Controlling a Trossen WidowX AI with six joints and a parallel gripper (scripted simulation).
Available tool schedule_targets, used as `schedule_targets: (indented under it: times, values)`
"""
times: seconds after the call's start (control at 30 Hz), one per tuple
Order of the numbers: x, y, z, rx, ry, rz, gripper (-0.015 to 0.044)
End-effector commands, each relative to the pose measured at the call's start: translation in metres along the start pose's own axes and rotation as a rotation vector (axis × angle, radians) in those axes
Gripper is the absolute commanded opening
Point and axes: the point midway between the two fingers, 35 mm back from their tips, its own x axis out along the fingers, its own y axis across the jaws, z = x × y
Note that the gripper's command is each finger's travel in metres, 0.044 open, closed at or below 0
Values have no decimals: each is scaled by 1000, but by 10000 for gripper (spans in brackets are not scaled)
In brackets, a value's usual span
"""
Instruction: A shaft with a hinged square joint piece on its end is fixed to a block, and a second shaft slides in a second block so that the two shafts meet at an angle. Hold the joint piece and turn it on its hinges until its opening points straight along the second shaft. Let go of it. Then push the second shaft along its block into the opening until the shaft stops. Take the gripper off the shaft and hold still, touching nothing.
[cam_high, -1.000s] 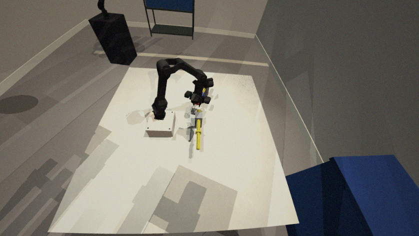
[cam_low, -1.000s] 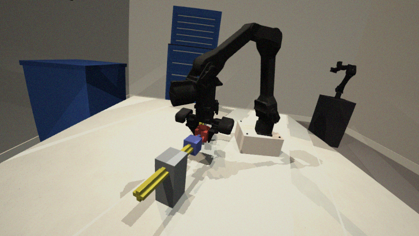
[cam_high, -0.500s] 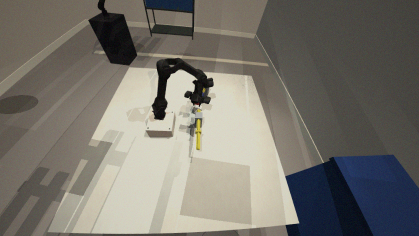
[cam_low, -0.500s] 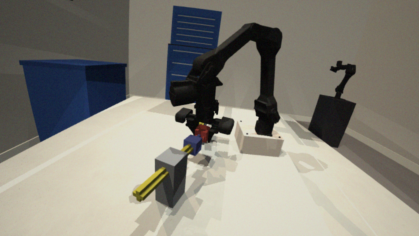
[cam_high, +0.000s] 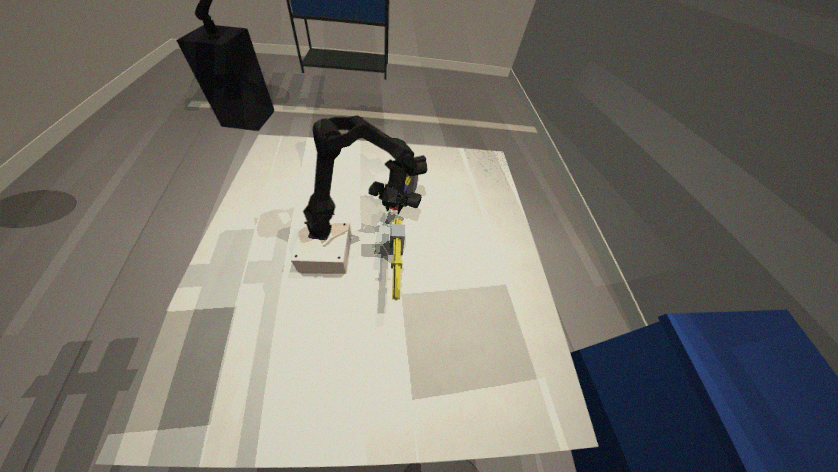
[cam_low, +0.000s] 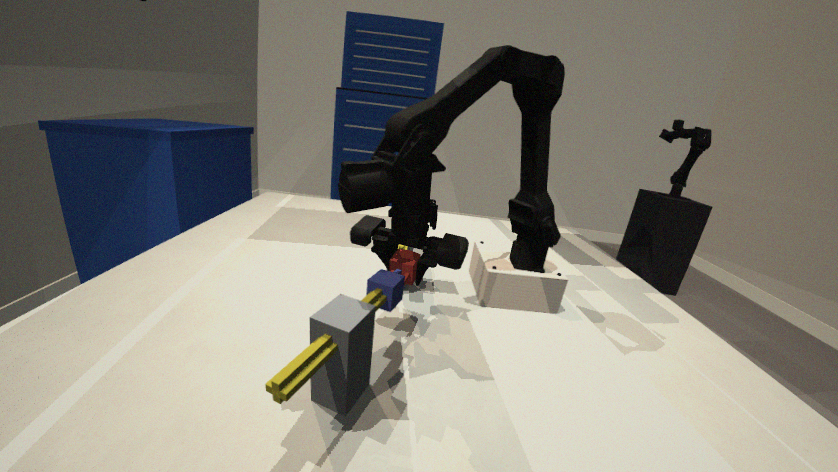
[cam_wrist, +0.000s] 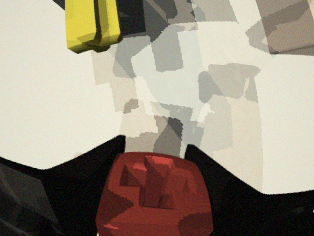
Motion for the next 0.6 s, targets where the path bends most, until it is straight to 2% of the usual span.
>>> schedule_targets:
  times: [0.0, 0.17, 0.23, 0.4, 0.57]
  values:
    - [0, 0, 0, -3, 1, 0, 182]
    - [0, 0, 0, -3, 1, 0, 182]
    - [0, 0, 0, 0, 0, 0, 147]
    - [0, 0, 0, 0, 0, 0, 147]
    - [0, 0, 0, 0, 0, 0, 16]
